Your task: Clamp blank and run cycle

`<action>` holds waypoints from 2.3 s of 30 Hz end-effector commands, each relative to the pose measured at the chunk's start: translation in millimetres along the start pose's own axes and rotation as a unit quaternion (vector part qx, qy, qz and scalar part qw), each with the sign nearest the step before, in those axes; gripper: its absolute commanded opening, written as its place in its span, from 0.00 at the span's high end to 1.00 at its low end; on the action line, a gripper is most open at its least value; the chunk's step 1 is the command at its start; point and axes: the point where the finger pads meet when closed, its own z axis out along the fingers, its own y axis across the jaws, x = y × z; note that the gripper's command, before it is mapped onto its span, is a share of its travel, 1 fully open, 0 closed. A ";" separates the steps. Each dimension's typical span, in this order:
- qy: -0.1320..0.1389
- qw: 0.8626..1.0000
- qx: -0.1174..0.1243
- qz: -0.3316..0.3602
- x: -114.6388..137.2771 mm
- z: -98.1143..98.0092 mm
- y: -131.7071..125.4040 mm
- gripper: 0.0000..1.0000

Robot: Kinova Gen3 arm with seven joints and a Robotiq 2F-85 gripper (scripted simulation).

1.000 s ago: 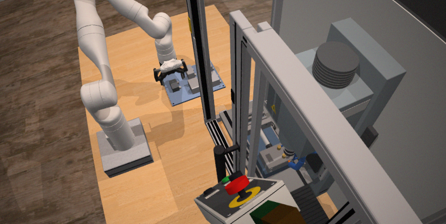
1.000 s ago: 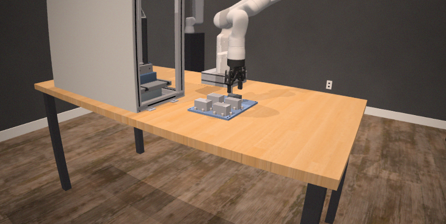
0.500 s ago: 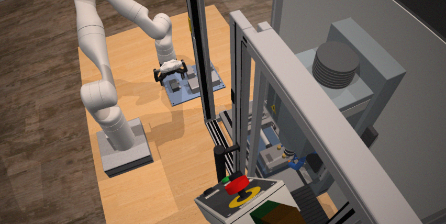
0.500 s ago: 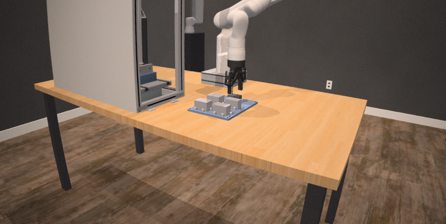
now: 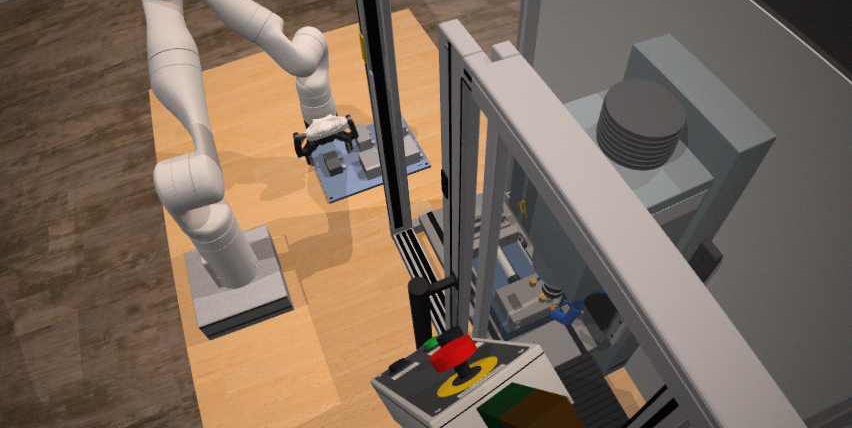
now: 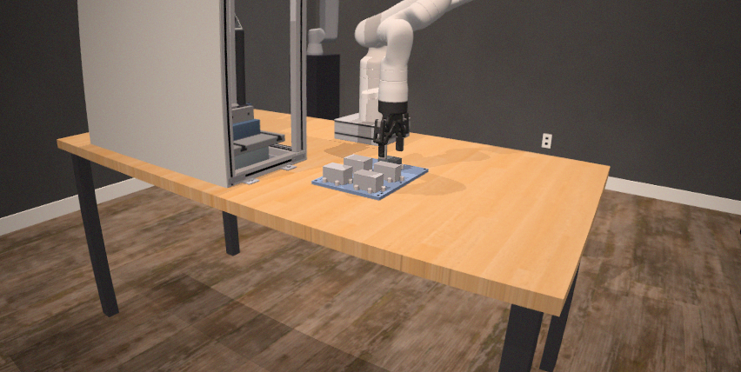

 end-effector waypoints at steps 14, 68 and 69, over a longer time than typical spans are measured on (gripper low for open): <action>0.001 1.000 0.003 0.000 1.4 4.3 -1.4 0.00; 0.001 1.000 0.003 0.000 3.4 8.4 -2.5 0.00; 0.001 1.000 0.003 0.000 3.4 8.4 -2.5 0.00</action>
